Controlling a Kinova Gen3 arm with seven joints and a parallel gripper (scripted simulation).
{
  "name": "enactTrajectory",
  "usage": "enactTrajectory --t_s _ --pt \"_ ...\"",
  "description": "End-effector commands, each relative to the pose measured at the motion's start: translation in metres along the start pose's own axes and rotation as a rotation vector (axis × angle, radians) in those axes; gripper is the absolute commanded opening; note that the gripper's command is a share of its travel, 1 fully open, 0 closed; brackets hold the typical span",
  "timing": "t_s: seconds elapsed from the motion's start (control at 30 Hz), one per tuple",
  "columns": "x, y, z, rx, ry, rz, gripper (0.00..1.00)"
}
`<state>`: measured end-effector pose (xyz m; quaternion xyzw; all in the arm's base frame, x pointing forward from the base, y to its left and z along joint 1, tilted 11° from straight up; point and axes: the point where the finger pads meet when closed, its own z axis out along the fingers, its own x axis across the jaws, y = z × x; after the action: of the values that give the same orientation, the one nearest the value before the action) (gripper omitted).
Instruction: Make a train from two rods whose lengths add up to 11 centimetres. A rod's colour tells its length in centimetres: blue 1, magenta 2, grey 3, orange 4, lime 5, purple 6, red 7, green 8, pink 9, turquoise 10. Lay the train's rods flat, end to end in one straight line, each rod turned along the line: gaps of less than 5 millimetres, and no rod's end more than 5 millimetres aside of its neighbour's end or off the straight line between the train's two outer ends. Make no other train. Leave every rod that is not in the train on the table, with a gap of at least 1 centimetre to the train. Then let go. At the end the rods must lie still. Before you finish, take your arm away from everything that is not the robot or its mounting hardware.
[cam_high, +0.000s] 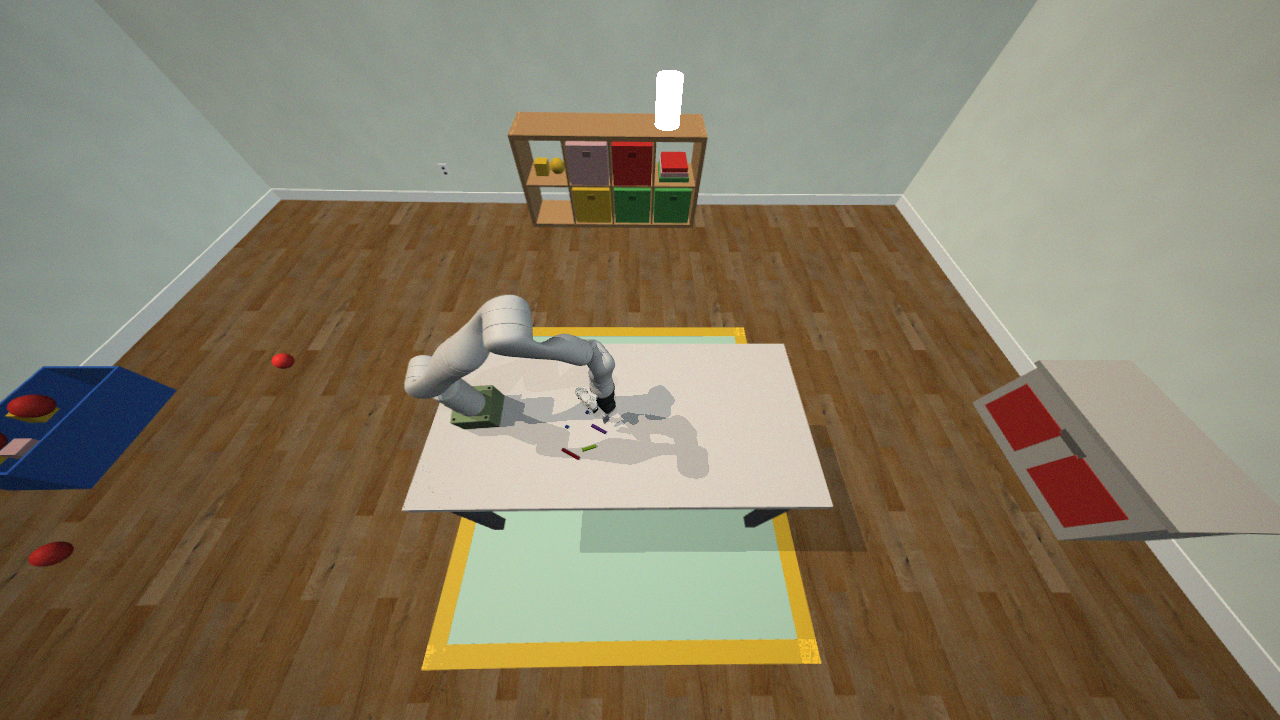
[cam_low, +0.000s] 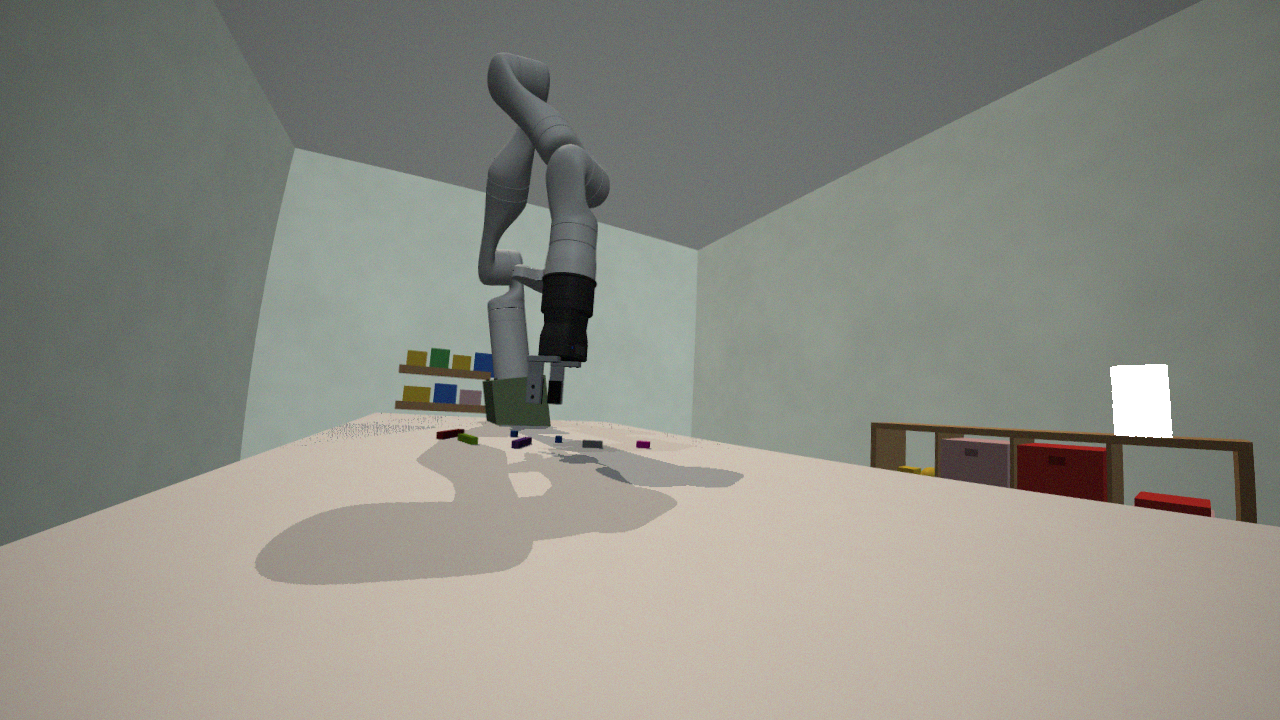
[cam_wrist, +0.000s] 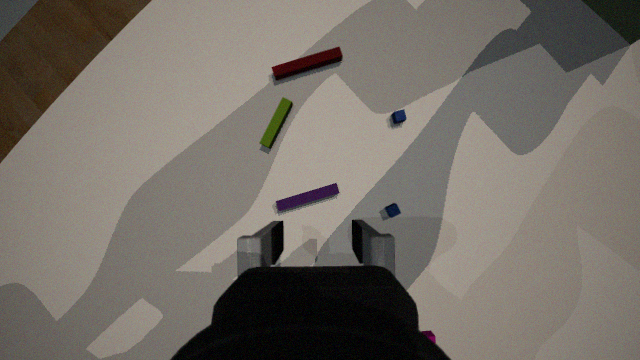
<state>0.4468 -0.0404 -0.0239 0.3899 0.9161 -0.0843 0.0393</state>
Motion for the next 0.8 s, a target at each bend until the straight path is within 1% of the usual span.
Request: enactTrajectory --t_s 0.0,0.43,0.57,0.7,0.77 --pt "-0.0004 0.0006 -0.0008 -0.002 -0.001 0.0 1.0" --pt "-0.0002 0.0006 -0.0006 -0.001 -0.001 0.016 1.0" --pt "0.0006 0.0006 -0.0002 0.002 0.001 0.065 1.0" --pt "0.002 0.001 0.0006 0.007 0.003 0.158 1.0" --pt "0.002 0.001 0.0006 0.007 0.003 0.158 1.0"
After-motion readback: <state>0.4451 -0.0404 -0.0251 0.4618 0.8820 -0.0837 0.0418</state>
